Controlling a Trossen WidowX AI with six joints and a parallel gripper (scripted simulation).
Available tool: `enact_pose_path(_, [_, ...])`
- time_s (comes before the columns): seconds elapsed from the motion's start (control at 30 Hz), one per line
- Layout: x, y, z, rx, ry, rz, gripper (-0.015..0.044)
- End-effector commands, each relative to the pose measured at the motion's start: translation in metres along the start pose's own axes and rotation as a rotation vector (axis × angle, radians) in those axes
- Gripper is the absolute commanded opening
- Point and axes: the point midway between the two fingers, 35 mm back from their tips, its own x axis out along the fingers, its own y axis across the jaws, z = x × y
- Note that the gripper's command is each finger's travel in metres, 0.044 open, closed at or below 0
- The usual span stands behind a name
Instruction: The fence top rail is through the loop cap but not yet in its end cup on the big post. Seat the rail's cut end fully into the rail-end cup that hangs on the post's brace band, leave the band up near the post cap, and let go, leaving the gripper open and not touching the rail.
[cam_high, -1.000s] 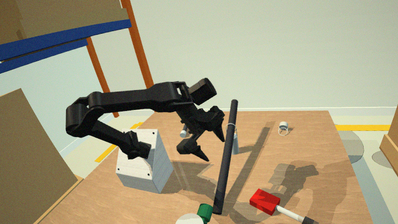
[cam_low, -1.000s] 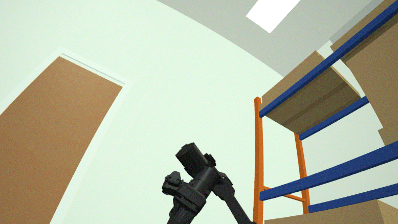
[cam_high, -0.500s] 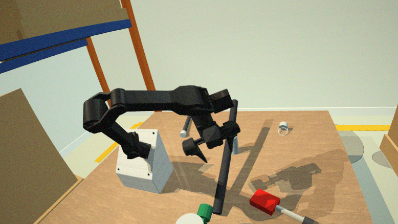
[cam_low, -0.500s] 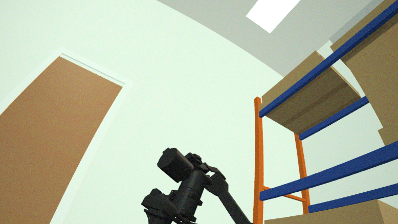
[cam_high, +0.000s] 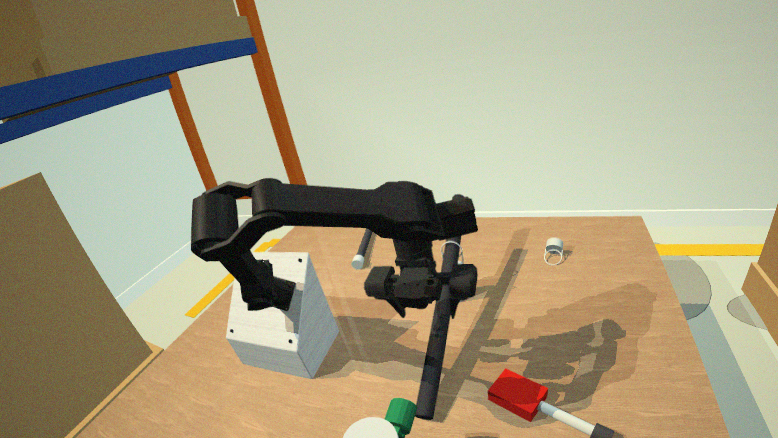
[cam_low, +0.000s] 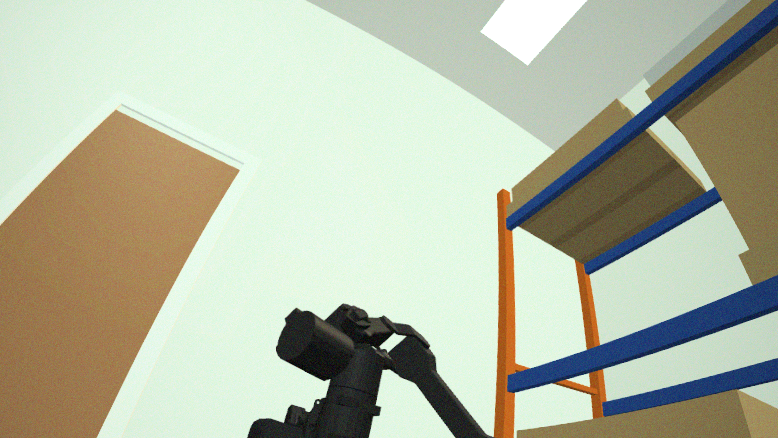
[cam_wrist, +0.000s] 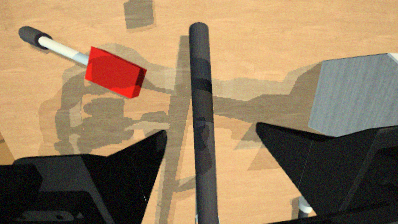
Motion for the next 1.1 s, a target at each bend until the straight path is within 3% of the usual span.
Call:
enact_pose_path(0.0, [0.002,0.000,0.000,0.026,0.004,-0.012,0.0440])
enact_pose_path(0.2, [0.037,-0.001,0.000,0.026,0.002,-0.012,0.0440])
enact_pose_path(1.07, [0.071,0.000,0.000,0.026,0.003,-0.012,0.0440])
